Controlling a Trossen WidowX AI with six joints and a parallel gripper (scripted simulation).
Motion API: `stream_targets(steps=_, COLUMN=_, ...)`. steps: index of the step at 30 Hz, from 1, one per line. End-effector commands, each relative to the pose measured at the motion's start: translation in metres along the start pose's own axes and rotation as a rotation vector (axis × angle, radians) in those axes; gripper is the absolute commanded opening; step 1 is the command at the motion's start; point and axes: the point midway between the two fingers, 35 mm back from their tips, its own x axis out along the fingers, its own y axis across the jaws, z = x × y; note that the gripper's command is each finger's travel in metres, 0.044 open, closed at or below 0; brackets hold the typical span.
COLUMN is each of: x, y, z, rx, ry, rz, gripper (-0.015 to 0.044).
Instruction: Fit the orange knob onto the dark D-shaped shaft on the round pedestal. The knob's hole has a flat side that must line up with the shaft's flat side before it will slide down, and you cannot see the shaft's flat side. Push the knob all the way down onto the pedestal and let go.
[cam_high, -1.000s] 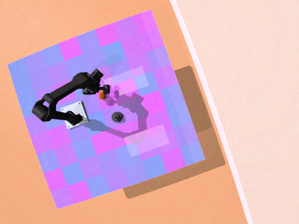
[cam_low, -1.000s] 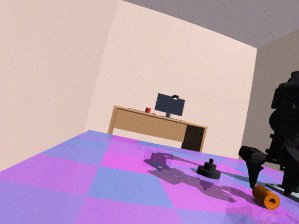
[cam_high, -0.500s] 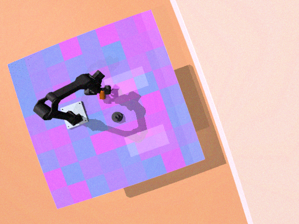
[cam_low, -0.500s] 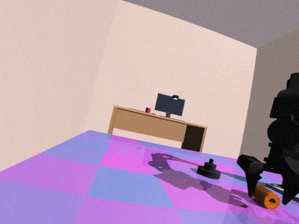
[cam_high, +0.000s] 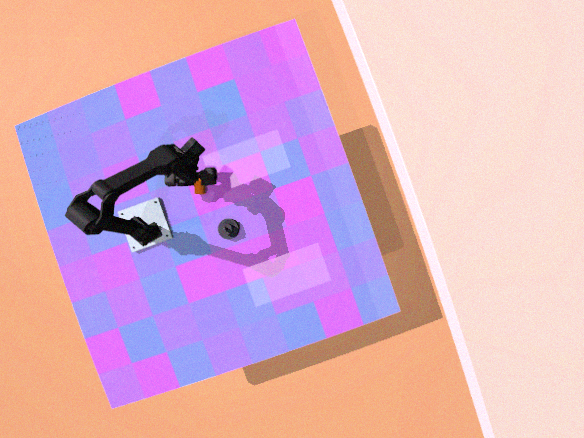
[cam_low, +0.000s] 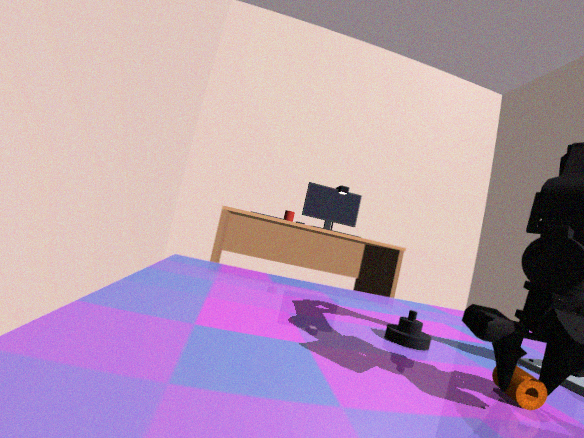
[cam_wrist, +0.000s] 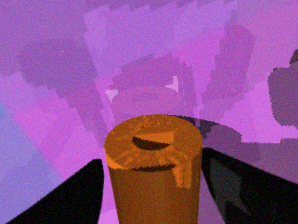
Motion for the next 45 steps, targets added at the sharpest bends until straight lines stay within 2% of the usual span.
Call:
stream_targets(steps=1, x=0.001, y=0.0, z=0.0, rx=0.0, ry=0.003, rz=-0.003, gripper=0.0227)
stream_targets(steps=8, x=0.001, y=0.0, z=0.0, rx=0.0, ry=0.003, rz=-0.003, gripper=0.018)
stream_targets(steps=14, x=-0.001, y=0.0, z=-0.002, rx=0.0, ry=-0.03, rz=-0.002, gripper=0.0179)
stream_targets(steps=45, x=-0.011, y=-0.001, z=-0.035, rx=-0.001, ry=-0.565, rz=-0.002, gripper=0.0179)
